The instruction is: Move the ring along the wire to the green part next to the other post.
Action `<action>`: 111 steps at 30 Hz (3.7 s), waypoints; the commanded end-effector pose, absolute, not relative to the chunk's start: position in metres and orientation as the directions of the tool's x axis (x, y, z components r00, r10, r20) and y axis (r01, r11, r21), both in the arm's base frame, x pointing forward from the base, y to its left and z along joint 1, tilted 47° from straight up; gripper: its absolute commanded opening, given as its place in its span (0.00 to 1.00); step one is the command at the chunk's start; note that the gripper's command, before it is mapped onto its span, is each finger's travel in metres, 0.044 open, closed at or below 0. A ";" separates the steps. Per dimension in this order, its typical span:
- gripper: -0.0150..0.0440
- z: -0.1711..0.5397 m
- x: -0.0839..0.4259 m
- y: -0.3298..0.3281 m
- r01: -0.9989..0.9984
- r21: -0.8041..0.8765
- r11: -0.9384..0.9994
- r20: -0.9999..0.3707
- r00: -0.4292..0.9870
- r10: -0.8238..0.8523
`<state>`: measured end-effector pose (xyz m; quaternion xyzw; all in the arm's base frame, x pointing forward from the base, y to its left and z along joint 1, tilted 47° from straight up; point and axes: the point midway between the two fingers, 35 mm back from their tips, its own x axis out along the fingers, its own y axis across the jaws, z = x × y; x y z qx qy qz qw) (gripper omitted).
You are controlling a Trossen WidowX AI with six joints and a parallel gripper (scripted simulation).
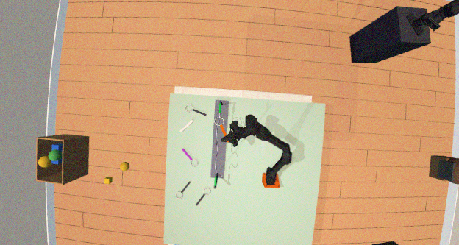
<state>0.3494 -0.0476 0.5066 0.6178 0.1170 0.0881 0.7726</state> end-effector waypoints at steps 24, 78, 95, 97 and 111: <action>0.00 0.515 0.352 -0.049 0.043 0.935 0.352 -0.140 0.957 0.255; 0.00 0.493 0.362 -0.063 0.157 0.498 0.853 -0.293 0.956 -0.005; 0.00 0.489 0.361 -0.071 0.187 0.300 0.935 -0.316 0.945 -0.088; 0.00 0.489 0.361 -0.072 0.191 0.275 0.942 -0.317 0.943 -0.098; 0.00 0.487 0.360 -0.078 0.212 0.101 0.972 -0.318 0.933 -0.170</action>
